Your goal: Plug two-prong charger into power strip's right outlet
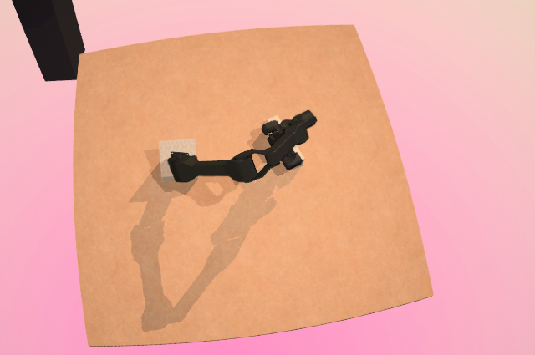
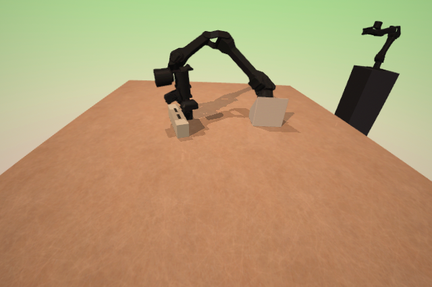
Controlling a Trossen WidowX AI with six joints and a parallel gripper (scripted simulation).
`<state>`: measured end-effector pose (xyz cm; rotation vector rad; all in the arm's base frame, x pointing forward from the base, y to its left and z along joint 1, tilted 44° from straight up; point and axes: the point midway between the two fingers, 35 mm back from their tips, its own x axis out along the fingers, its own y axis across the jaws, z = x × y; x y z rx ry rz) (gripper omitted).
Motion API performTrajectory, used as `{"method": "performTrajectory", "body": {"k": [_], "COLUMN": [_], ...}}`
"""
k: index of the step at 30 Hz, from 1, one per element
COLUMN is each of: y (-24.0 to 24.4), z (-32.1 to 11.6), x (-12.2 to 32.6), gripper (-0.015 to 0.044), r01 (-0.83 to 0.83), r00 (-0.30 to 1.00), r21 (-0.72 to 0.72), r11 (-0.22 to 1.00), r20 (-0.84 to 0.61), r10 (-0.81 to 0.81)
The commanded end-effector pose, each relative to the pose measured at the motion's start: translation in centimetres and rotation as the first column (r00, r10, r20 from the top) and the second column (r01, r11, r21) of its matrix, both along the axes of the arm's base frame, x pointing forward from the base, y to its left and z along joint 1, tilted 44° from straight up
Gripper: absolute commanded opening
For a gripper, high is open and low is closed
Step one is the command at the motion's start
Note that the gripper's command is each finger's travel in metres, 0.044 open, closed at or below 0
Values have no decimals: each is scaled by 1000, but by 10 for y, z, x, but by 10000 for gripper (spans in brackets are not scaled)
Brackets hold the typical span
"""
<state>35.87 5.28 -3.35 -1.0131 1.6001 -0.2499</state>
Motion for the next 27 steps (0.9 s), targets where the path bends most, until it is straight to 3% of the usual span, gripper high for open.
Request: {"method": "performTrajectory", "body": {"k": [1,27], "y": [2,1], "z": [1,-2], "x": [6,7], "gripper": [0,0], "r01": [-1,-1], "r00": [1000,1000], "r21": [8,8], "r11": [1000,1000], "r20": [27,27], "r10": [1,1]}}
